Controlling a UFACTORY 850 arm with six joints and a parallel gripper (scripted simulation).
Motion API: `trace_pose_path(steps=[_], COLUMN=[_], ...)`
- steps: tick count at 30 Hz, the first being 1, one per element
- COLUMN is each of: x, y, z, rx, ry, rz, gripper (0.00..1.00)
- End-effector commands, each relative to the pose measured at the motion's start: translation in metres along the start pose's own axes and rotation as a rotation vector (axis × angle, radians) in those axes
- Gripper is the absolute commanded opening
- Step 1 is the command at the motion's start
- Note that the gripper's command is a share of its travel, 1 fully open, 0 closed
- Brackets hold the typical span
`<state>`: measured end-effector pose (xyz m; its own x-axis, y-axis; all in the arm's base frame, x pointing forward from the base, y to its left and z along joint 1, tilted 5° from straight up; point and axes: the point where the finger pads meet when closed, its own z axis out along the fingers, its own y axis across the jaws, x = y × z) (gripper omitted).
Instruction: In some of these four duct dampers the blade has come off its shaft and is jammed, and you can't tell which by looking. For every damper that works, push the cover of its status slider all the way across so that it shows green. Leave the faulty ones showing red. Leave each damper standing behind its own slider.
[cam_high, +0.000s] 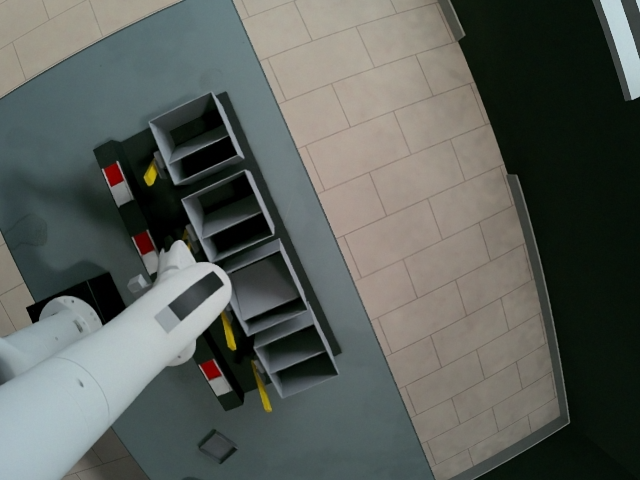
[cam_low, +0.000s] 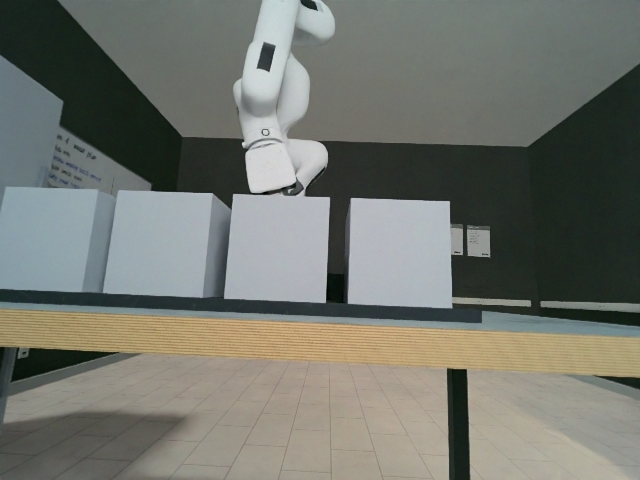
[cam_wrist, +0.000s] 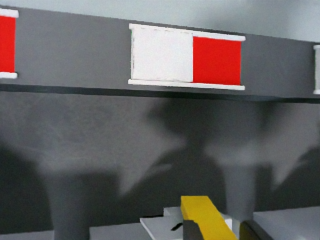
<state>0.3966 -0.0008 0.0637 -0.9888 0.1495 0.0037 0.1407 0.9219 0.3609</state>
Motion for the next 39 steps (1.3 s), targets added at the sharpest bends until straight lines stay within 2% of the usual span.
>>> trace_pose_path(steps=[1, 12, 14, 21, 28, 39], x=[-0.001, -0.001, -0.001, -0.001, -0.001, -0.001], y=[-0.005, -0.019, -0.019, -0.026, -0.031, -0.035], z=[0.000, 0.002, 0.002, 0.003, 0.005, 0.006], rx=[-0.055, -0.196, -0.196, -0.266, -0.318, -0.359], ry=[-0.008, -0.008, -0.008, -0.007, -0.007, -0.007], rz=[-0.002, -0.002, -0.002, -0.003, -0.003, -0.003], gripper=[0.19, 0.19, 0.19, 0.19, 0.19, 0.19])
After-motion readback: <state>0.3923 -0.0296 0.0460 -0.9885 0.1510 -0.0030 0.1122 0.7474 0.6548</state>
